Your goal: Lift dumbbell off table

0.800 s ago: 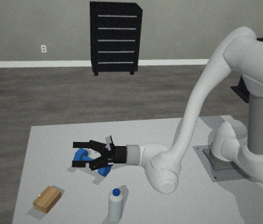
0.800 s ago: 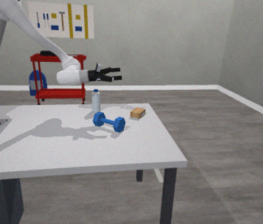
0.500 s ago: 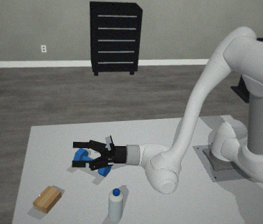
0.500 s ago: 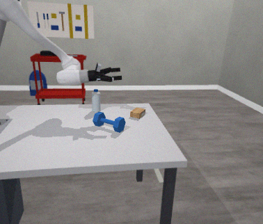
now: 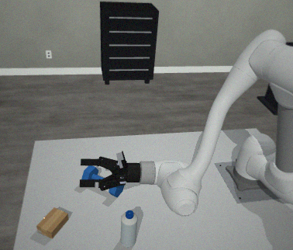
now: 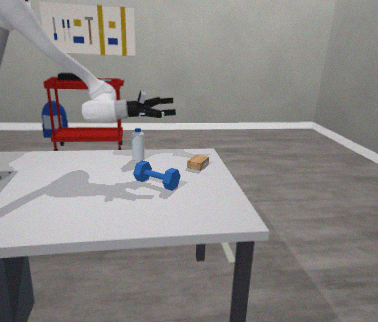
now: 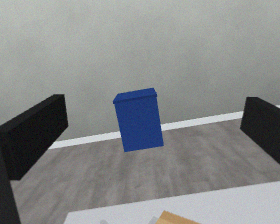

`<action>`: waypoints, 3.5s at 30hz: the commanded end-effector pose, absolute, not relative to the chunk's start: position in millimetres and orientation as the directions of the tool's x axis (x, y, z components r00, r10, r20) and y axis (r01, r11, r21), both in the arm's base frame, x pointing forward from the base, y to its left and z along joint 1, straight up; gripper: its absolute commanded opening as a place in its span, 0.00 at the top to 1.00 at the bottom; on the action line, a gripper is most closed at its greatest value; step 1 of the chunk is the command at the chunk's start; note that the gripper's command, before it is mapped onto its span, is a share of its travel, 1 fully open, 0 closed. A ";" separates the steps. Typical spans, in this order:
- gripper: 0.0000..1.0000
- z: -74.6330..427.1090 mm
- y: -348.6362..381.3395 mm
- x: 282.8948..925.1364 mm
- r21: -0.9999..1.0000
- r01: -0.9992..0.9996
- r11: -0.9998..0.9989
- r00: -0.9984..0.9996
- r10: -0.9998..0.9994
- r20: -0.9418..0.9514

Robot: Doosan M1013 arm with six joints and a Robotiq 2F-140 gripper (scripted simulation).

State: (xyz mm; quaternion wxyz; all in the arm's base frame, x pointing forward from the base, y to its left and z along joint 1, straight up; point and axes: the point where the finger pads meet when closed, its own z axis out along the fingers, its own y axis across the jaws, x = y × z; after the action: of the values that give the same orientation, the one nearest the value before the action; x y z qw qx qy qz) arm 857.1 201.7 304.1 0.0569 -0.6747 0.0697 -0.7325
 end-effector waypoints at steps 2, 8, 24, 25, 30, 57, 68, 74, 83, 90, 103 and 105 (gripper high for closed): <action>0.00 297.4 202.7 868.0 -0.179 -0.003 -0.984 -0.026 -0.179 0.983; 0.00 272.2 203.3 893.3 -0.175 0.021 -0.984 0.172 -0.169 0.971; 0.00 235.0 177.3 890.1 -0.142 0.056 -0.988 0.576 -0.084 0.813; 0.00 233.8 174.0 887.2 -0.139 0.058 -0.989 0.600 -0.077 0.796; 0.00 230.9 156.7 869.8 -0.123 0.061 -0.990 0.698 -0.046 0.714; 0.00 292.3 28.0 698.4 -0.024 0.021 -0.999 0.990 0.018 0.137; 0.00 276.4 -5.0 687.6 0.000 -0.177 -0.984 0.984 -0.177 0.001; 0.00 229.8 -10.0 719.9 0.000 -0.340 -0.940 0.940 -0.340 0.000; 0.00 165.3 -16.6 757.1 0.001 -0.537 -0.843 0.843 -0.537 -0.001; 0.00 138.4 -19.3 770.4 0.002 -0.610 -0.792 0.792 -0.610 -0.001; 0.00 59.9 -19.2 769.4 0.002 -0.611 -0.792 0.792 -0.611 -0.001; 0.00 41.8 -19.2 769.0 0.002 -0.611 -0.792 0.792 -0.611 -0.001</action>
State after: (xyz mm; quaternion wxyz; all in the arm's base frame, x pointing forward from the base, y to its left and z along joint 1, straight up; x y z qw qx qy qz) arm 767.4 -19.2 70.6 -0.0013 -0.9466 0.3224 0.0026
